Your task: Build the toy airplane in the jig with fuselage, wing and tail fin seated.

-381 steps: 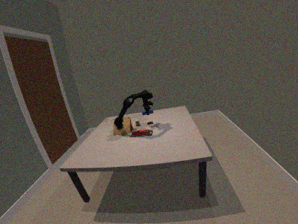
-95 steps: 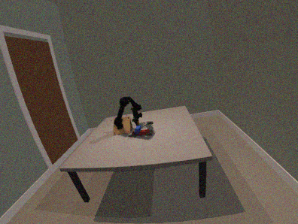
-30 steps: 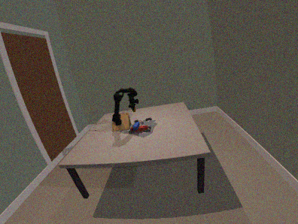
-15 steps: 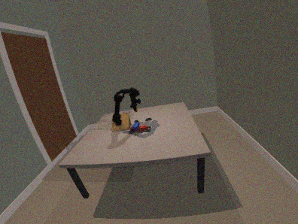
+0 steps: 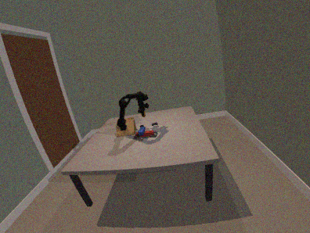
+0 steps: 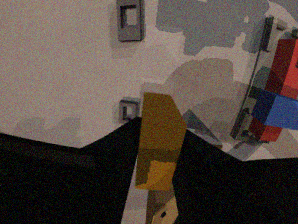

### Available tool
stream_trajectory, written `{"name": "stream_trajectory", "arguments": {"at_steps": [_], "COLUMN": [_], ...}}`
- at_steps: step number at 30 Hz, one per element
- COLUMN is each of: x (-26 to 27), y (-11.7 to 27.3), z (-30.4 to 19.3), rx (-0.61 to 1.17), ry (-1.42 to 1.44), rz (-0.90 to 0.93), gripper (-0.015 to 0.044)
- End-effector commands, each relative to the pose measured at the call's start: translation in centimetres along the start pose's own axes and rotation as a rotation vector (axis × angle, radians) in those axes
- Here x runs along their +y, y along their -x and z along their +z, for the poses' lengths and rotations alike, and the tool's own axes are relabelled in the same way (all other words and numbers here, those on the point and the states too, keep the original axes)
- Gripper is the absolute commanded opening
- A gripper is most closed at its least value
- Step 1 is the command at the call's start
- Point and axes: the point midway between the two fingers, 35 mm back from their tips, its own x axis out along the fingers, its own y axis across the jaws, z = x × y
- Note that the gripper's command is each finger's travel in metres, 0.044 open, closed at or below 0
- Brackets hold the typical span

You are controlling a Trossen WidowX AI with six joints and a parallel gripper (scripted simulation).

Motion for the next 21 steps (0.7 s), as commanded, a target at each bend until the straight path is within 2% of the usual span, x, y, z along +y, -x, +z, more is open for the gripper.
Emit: {"name": "stream_trajectory", "arguments": {"at_steps": [1, 21], "x": [-0.8, -5.2], "y": [0.0, -0.5], "z": [0.7, 4.0], "rx": [-0.002, -0.004], "ry": [0.002, -0.005], "rz": [0.005, 0.022], "gripper": [0.0000, 0.0000]}}
